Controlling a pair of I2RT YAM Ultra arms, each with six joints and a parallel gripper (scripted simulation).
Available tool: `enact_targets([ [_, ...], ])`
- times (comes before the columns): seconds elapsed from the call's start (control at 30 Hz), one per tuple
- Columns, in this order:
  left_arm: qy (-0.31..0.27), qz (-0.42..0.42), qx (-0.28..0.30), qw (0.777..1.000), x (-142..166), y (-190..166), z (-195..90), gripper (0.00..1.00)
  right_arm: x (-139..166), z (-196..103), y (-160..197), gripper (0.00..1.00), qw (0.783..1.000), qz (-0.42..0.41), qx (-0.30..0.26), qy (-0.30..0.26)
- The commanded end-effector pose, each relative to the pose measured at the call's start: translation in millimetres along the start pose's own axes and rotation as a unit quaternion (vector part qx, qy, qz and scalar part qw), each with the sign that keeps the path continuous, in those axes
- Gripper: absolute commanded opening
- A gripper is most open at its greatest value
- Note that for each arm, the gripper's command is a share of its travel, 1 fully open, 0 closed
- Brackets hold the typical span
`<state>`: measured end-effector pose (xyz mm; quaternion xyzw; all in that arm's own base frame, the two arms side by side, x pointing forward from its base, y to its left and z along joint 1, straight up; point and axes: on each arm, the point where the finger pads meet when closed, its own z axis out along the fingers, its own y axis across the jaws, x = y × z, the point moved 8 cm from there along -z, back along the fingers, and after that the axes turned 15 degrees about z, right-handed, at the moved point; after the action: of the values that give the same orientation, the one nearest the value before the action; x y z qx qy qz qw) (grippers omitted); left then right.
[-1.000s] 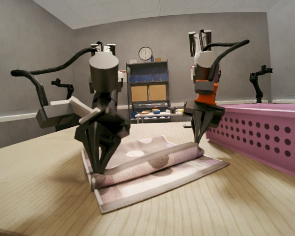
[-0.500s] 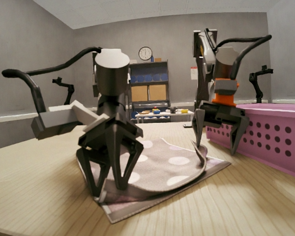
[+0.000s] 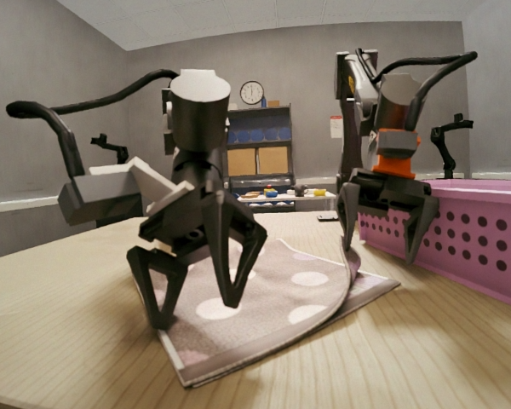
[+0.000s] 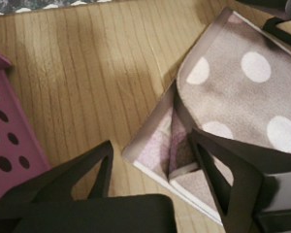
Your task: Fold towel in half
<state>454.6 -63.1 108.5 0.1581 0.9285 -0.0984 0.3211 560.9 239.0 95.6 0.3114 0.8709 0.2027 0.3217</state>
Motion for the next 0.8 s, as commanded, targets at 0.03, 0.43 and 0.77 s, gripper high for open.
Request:
enact_targets([
  [0.03,-0.025,0.011,-0.01,1.0,-25,1,-25,0.78,-26,-33,28,0.84,0.999,0.002,-0.024,-0.024],
  [0.43,-0.02,0.012,-0.002,1.0,-40,-1,-43,0.78,-33,-53,45,0.84,0.999,0.008,-0.027,-0.026],
  [0.77,-0.012,0.009,-0.001,1.0,-33,-3,-37,0.78,-32,-52,44,0.84,0.999,0.008,-0.025,-0.025],
])
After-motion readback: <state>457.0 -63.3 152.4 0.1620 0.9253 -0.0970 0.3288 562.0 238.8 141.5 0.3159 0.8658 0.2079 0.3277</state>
